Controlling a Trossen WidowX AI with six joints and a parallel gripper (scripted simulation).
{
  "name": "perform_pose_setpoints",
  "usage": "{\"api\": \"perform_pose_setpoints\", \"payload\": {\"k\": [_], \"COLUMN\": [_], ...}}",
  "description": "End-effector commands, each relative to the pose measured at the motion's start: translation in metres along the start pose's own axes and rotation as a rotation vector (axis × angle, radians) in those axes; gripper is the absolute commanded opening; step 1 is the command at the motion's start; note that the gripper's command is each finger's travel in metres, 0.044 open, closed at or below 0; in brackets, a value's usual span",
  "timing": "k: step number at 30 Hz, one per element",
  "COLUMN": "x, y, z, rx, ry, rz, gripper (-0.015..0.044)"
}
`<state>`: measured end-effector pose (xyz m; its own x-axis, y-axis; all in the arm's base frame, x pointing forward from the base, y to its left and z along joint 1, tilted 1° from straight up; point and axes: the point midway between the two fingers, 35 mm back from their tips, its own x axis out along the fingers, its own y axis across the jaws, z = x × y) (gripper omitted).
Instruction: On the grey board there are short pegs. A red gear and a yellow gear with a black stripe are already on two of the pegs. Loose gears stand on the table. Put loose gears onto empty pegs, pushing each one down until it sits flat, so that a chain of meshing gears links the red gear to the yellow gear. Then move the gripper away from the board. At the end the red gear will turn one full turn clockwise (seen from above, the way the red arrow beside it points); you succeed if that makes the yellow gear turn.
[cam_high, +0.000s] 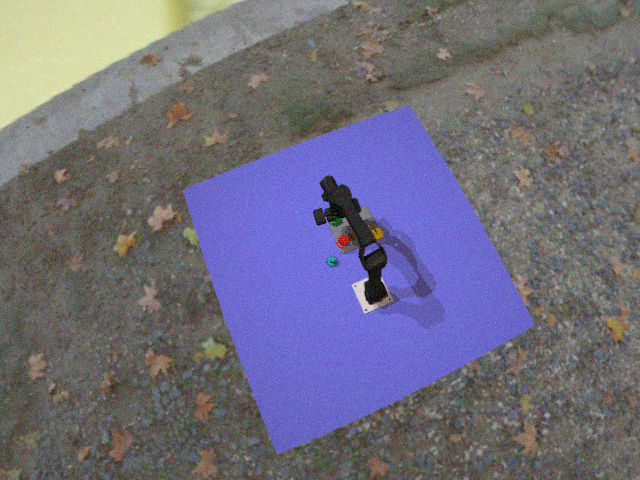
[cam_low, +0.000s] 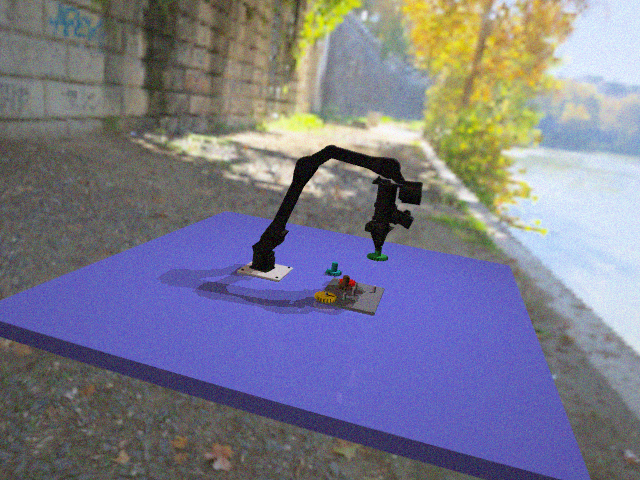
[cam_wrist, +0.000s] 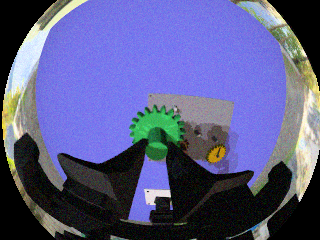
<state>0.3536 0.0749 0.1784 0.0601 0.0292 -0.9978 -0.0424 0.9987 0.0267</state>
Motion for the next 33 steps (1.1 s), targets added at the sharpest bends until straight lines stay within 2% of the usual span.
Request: {"api": "perform_pose_setpoints", "payload": {"k": [1,33], "x": [0.001,0.036], "y": [-0.009,-0.072], "z": [-0.002,-0.022], "rx": [-0.004,-0.005], "ry": [-0.007,0.014], "rz": [0.004,-0.006], "gripper": [0.0000,0.0000]}}
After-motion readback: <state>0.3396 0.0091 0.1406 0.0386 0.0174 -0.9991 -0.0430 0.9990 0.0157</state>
